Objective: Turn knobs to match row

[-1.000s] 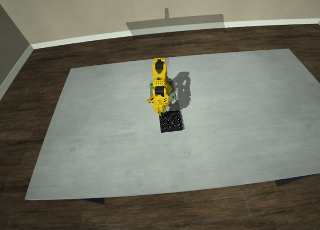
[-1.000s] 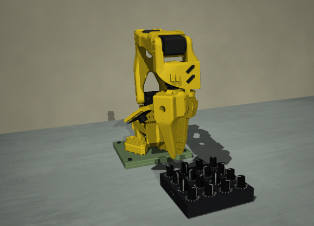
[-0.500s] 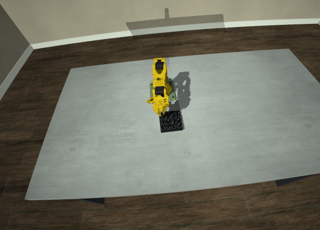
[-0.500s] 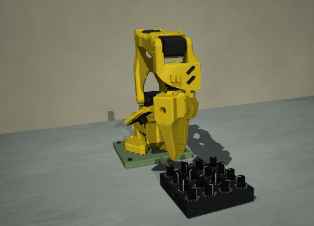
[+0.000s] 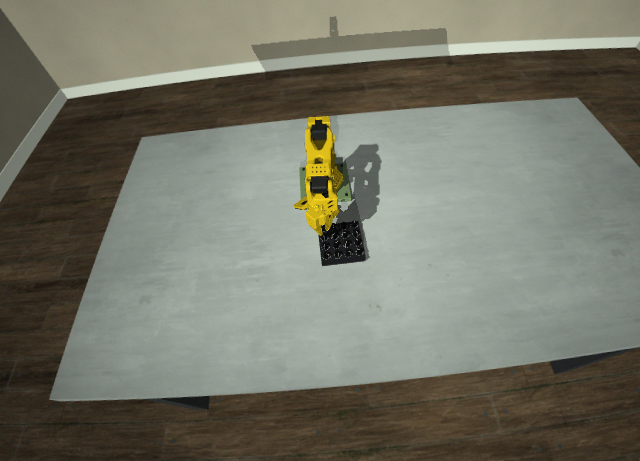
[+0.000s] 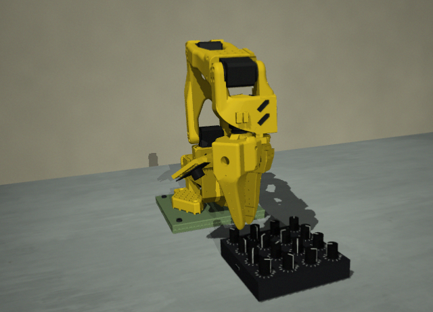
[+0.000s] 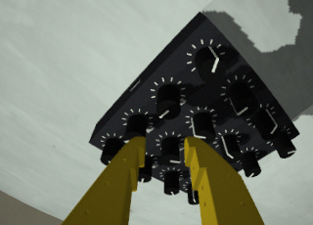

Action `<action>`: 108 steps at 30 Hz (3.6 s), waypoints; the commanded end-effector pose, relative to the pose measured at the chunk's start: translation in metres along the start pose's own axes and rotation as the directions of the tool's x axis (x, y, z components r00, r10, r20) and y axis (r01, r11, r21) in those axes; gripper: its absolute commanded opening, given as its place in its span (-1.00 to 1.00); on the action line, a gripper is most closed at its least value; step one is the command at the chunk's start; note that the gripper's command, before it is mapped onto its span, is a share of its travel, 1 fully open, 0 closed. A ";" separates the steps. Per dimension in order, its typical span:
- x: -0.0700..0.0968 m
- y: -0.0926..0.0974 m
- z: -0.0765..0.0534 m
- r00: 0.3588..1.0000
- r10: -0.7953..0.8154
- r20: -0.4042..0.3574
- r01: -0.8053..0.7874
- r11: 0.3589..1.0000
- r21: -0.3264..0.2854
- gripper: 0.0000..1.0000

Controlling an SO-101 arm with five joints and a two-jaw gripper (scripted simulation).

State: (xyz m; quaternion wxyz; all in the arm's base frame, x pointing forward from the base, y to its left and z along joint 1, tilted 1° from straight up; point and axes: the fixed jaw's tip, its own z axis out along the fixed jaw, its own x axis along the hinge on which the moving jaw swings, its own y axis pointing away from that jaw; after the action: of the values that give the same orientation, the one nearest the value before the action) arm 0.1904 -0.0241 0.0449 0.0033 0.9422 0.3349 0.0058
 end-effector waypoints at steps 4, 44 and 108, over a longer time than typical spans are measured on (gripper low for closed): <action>-0.003 -0.001 0.006 1.000 0.001 0.017 -0.001 1.000 0.018 -0.81; -0.007 -0.002 0.011 1.000 0.001 0.016 -0.001 1.000 0.018 -0.81; -0.006 -0.001 0.029 1.000 0.001 0.016 -0.001 1.000 0.018 -0.81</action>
State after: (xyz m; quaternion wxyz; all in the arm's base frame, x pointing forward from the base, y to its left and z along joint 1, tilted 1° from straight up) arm 0.1899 -0.0257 0.0213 0.0035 0.9422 0.3350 0.0065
